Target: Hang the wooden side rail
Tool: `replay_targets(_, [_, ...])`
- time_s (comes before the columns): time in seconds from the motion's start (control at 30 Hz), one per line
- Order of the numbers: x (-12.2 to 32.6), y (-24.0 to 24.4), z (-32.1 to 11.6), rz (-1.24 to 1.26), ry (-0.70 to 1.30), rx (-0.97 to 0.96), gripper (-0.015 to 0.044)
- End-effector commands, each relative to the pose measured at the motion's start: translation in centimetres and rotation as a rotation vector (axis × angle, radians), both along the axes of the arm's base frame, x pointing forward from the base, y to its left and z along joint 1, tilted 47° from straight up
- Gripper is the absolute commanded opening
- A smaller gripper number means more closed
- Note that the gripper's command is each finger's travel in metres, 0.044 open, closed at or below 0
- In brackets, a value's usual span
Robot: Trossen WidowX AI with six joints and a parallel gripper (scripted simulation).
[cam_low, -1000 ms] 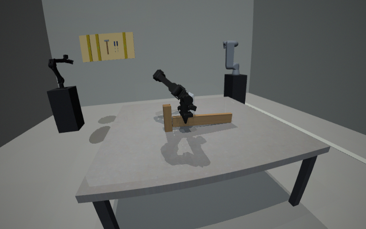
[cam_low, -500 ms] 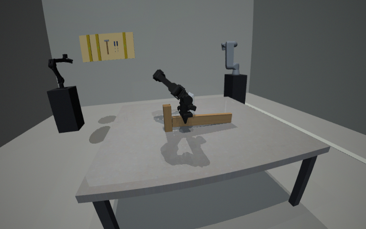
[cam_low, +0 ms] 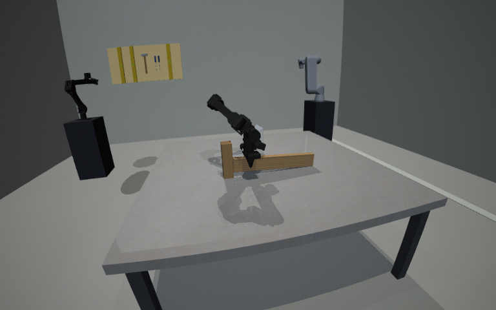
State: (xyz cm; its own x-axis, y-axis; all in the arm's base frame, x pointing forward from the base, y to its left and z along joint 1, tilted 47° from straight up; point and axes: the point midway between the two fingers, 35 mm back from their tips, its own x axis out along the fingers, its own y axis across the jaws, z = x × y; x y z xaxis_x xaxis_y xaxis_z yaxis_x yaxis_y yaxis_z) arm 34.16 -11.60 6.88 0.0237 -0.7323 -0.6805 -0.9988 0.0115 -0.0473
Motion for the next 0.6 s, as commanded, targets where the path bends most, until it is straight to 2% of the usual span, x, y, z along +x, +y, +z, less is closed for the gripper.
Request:
replay_targets(0.0, [0.07, 0.13, 0.18, 0.01, -0.001, -0.003, 0.0])
replay_targets(0.57, [0.08, -0.08, 0.0, 0.01, -0.001, -0.003, 0.0])
